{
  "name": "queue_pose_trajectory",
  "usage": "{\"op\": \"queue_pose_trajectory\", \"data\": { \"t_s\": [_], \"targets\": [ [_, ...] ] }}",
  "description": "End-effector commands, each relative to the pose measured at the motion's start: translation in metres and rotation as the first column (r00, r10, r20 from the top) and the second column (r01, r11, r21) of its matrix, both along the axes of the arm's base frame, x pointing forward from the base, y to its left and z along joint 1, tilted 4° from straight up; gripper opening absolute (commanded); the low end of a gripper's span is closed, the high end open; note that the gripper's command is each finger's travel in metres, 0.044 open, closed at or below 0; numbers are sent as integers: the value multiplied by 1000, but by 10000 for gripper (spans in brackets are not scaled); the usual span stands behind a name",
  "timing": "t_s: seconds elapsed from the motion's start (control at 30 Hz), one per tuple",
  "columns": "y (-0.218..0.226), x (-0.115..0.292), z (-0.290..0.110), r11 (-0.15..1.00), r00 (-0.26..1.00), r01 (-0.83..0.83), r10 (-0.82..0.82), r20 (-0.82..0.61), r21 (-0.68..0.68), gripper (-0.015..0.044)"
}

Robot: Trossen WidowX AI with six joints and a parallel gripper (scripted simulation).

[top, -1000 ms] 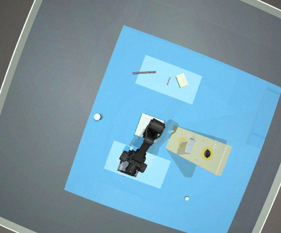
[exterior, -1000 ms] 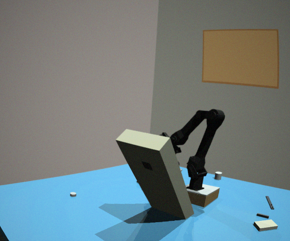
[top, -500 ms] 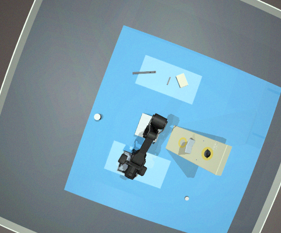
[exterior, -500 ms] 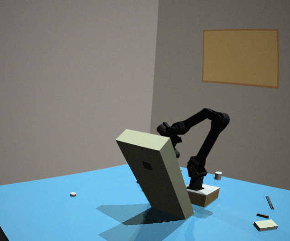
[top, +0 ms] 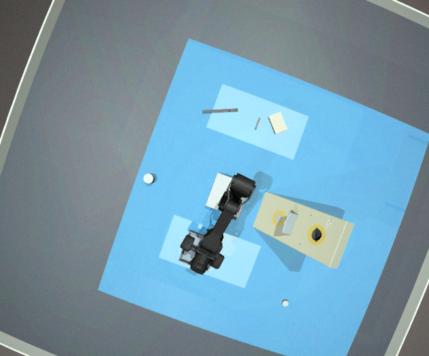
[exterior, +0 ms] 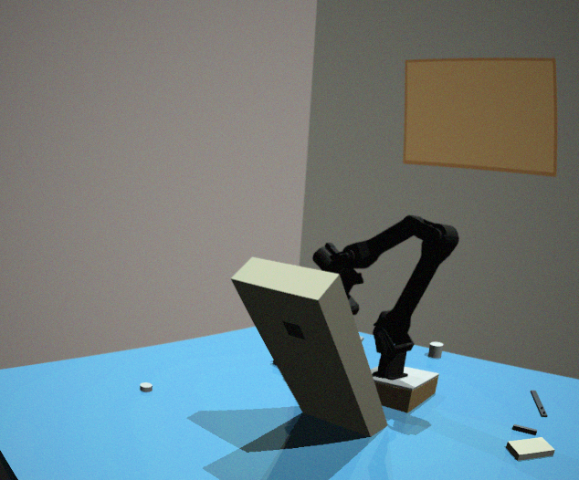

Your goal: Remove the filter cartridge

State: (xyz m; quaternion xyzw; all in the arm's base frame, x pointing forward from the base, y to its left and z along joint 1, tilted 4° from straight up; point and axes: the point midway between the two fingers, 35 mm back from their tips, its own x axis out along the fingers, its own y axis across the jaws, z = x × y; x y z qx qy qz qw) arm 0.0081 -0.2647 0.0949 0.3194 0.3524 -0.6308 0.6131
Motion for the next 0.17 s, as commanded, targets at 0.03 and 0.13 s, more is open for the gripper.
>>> {"op": "queue_pose_trajectory", "data": {
  "t_s": [0.03,0.13],
  "targets": [
    [-1,0,1,1000,1000,0,0,0,-4,440],
    [-1,0,1,1000,1000,0,0,0,-4,440]
  ]
}}
